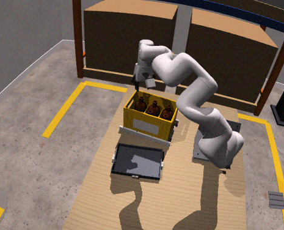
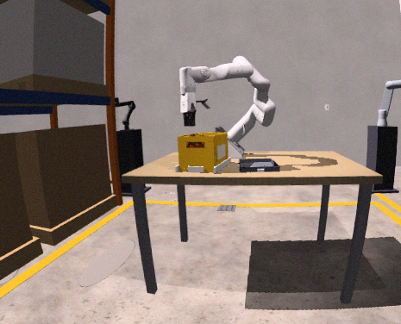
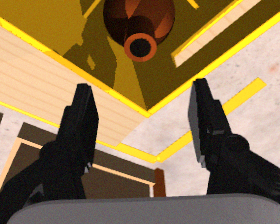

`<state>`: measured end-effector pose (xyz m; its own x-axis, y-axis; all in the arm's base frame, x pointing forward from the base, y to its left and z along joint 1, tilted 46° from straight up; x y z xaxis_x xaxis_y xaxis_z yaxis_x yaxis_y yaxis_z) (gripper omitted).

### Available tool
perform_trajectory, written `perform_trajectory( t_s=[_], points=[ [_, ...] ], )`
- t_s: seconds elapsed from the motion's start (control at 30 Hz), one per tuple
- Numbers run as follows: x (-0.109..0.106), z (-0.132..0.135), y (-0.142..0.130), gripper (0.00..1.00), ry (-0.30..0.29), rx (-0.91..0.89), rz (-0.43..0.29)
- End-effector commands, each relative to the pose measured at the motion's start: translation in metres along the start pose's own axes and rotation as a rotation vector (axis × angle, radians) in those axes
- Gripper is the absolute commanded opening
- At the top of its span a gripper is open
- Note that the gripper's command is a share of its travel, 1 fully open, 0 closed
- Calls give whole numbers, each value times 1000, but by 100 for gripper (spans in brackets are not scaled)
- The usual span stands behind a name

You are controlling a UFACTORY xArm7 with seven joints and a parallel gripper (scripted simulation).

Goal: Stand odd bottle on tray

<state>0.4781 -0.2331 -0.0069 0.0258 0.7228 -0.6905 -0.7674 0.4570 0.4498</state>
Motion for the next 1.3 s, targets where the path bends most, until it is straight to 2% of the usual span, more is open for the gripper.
perform_trajectory(
  t_s=[0.0,1.1,1.17,1.23,1.27],
  points=[
    [-4,0,-1,0,1,0,-5],
    [-4,0,-1,0,1,0,-5],
    [-4,6,2,0,1,0,-5],
    [-5,32,15,0,2,1,-6],
    [-5,32,15,0,2,1,-6]
  ],
)
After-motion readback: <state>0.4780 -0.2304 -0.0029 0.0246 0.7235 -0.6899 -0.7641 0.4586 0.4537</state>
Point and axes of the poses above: the point where the finger pads meet when closed, its own x axis out along the fingers, its own z axis across the jaws, y = z × x, the point moved 2 cm from there along -x, back along the fingers, and after that the axes turned 14 degrees about -x, right-handed, at the moved point
